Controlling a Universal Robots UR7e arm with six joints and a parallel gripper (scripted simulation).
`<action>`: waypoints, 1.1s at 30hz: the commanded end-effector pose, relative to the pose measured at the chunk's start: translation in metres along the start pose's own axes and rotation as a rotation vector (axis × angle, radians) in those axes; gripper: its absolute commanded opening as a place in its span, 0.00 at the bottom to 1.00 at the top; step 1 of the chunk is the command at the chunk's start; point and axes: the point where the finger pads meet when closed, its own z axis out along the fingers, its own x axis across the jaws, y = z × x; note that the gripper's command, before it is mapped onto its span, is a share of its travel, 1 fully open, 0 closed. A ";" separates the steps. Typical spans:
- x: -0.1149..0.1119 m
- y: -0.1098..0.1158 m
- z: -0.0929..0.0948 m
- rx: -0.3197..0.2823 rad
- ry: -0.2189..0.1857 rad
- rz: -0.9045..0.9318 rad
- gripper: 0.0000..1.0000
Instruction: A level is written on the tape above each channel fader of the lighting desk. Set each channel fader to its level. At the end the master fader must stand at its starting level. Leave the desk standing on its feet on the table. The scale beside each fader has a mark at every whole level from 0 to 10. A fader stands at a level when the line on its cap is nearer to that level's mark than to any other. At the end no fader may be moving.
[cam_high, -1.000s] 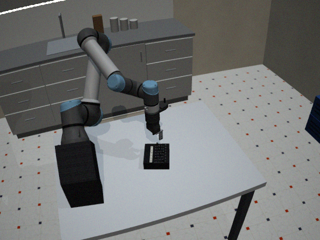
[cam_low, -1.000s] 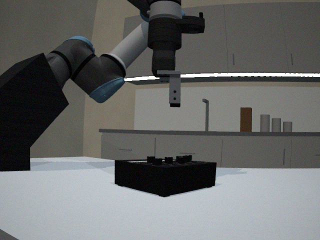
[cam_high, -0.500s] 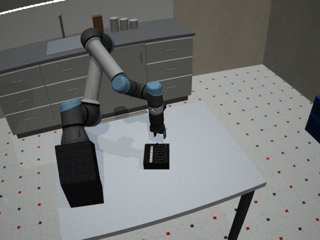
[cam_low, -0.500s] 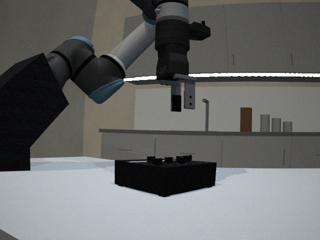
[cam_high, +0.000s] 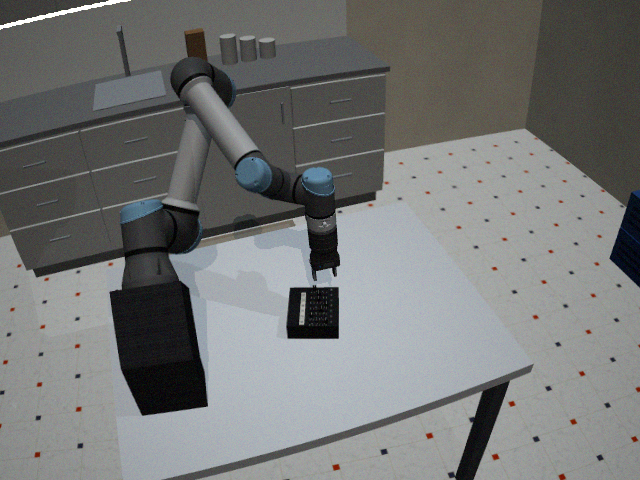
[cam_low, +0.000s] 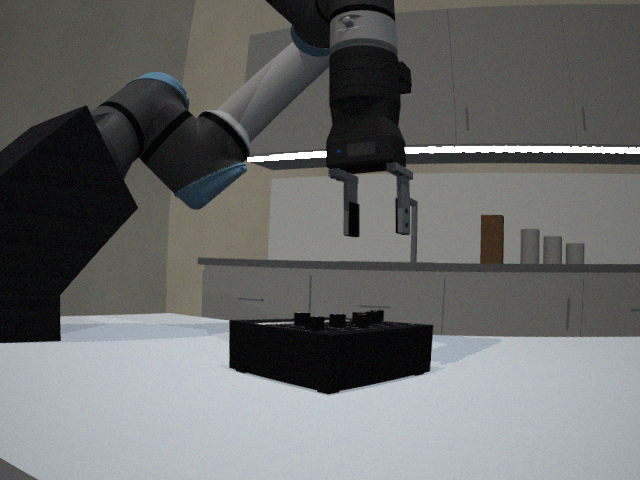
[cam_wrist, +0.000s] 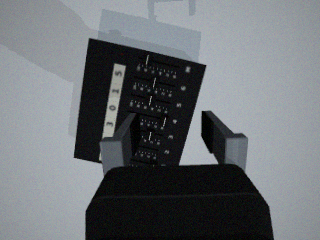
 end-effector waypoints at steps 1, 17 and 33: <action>0.005 0.001 0.006 0.016 0.003 -0.247 1.00; 0.016 0.009 0.025 0.015 0.021 -0.850 1.00; 0.025 0.016 0.038 0.012 0.033 -1.226 1.00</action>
